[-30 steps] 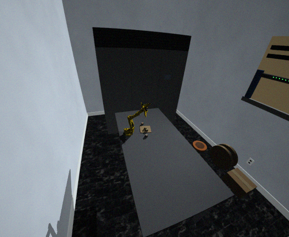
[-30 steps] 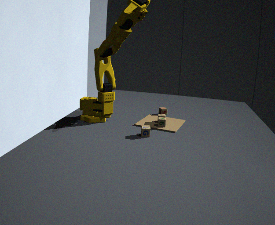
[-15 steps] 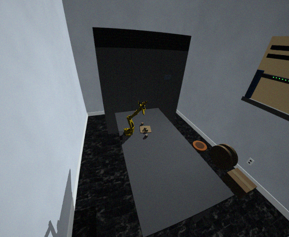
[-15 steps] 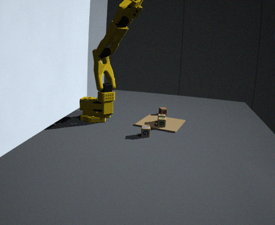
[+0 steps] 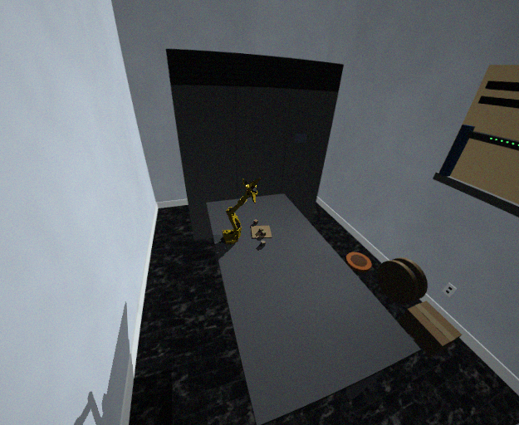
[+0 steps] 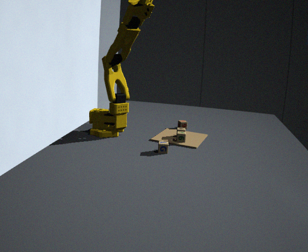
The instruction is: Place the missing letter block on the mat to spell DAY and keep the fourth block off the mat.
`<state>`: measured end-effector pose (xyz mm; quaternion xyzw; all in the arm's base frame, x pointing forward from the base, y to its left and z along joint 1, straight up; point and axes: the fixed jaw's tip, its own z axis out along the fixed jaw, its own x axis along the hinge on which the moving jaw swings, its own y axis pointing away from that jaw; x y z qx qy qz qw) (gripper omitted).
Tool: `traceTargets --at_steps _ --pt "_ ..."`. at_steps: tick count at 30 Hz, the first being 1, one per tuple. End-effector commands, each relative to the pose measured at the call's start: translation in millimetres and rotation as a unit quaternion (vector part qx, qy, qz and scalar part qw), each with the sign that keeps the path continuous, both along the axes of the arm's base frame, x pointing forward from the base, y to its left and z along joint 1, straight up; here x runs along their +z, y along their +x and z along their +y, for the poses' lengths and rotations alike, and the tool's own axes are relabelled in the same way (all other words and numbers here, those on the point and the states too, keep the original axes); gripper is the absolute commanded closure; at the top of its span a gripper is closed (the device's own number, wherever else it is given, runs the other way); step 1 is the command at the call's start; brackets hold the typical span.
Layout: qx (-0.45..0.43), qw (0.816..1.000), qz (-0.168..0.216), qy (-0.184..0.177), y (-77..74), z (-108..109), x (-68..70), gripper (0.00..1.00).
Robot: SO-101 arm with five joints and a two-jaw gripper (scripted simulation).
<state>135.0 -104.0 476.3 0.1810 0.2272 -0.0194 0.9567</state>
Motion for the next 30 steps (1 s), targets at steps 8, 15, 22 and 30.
traceTargets --at_steps 8,15,22,30 --pt "0.000 0.999 -0.034 -0.027 -21.8 18 11.7 0.00" --pt "0.000 0.997 -0.059 -0.049 -40.8 34 18.3 0.00" --pt "0.000 0.996 -0.071 -0.059 -50.0 41 20.9 0.00" --pt "0.000 0.993 -0.088 -0.073 -62.8 52 23.8 0.00"
